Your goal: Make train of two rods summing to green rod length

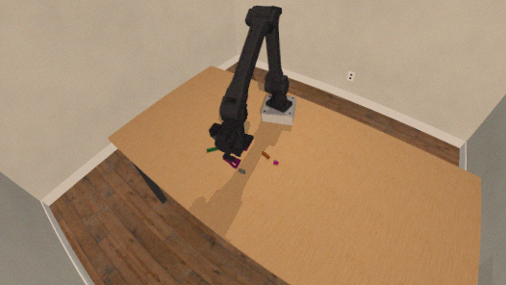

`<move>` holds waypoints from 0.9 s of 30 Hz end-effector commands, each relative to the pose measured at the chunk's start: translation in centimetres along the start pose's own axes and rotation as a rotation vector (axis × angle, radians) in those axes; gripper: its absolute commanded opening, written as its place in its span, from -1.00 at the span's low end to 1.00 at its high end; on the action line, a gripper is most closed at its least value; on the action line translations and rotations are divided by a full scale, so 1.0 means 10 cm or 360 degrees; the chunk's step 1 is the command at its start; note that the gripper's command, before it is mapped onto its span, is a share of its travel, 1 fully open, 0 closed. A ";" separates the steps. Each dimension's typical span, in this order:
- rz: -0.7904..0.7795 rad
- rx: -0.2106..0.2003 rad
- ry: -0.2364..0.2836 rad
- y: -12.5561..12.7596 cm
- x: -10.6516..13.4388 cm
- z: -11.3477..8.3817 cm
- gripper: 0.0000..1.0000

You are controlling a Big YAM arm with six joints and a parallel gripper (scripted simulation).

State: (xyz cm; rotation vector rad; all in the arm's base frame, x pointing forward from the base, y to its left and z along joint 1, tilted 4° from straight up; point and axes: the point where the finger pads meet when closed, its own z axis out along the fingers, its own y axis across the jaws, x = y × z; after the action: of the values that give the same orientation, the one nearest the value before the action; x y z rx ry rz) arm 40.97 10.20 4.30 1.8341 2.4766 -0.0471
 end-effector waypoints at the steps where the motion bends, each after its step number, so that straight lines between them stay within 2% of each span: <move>1: 0.0002 -0.0063 -0.0007 0.19 0.05 -0.12 1.00; 7: -0.0036 -0.0055 -0.0008 0.13 0.04 -0.10 1.00; 9: -0.0052 -0.0071 -0.0011 0.04 -0.08 -0.12 1.00; 11: -0.0160 -0.0070 -0.0013 -0.04 -0.13 -0.10 1.00; 13: -0.0160 -0.0070 -0.0013 -0.04 -0.13 -0.10 1.00; 17: -0.0430 -0.0069 -0.0016 -0.22 -0.25 -0.06 1.00; 20: -0.0430 -0.0069 -0.0015 -0.22 -0.25 -0.06 1.00; 21: -0.0427 -0.0113 -0.0025 -0.01 -0.28 -0.14 1.00; 22: -0.0540 -0.0068 -0.0019 -0.30 -0.30 -0.04 1.00; 27: -0.0656 -0.0063 -0.0020 -0.39 -0.35 -0.02 1.00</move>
State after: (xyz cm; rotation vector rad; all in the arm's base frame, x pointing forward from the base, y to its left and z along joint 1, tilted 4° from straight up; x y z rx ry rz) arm 37.66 6.48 3.59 1.4066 2.7450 -0.0666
